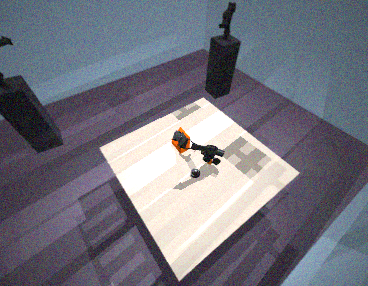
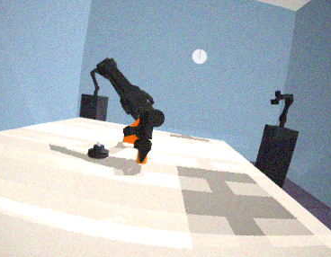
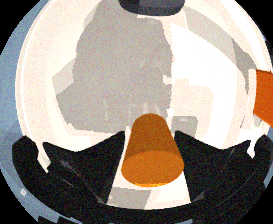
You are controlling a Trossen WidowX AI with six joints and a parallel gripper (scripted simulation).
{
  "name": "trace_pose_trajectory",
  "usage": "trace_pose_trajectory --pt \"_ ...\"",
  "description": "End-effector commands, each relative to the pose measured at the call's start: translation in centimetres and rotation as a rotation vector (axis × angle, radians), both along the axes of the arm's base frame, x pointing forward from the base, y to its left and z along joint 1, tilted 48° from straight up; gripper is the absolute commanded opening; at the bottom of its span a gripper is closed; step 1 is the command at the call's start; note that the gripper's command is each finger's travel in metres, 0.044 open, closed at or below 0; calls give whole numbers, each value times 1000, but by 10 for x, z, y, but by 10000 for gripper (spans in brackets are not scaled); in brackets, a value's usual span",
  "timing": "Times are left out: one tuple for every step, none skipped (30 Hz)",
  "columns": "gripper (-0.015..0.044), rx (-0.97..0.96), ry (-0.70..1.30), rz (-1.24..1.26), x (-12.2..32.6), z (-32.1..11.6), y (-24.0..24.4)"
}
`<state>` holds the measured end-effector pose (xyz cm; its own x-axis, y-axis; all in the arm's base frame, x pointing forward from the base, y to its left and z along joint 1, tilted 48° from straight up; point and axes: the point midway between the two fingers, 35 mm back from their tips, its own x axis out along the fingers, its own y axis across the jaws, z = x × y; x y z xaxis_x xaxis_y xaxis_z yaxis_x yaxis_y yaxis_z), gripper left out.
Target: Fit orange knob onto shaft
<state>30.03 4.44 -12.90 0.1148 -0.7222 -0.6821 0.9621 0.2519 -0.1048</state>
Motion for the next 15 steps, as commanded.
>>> trace_pose_trajectory --pt "171 -6 1 6 0 0 -1" --pt "164 -6 1 6 0 0 -1" --pt "157 -6 1 6 0 0 -1" --pt "151 -6 1 6 0 0 -1" --pt "144 -6 1 6 0 0 -1" --pt "138 -6 1 6 0 0 -1" --pt "131 -6 1 6 0 0 -1" --pt "105 -6 1 6 0 0 -1" --pt "78 -5 2 6 0 0 0" --pt "52 -4 2 6 0 2 3" --pt "26 -2 2 7 0 6 9" --pt "0 0 2 8 0 10 15" --pt "0 2 2 8 0 14 21" --pt "0 3 3 9 0 18 27" --pt "0 5 3 9 -1 23 34"
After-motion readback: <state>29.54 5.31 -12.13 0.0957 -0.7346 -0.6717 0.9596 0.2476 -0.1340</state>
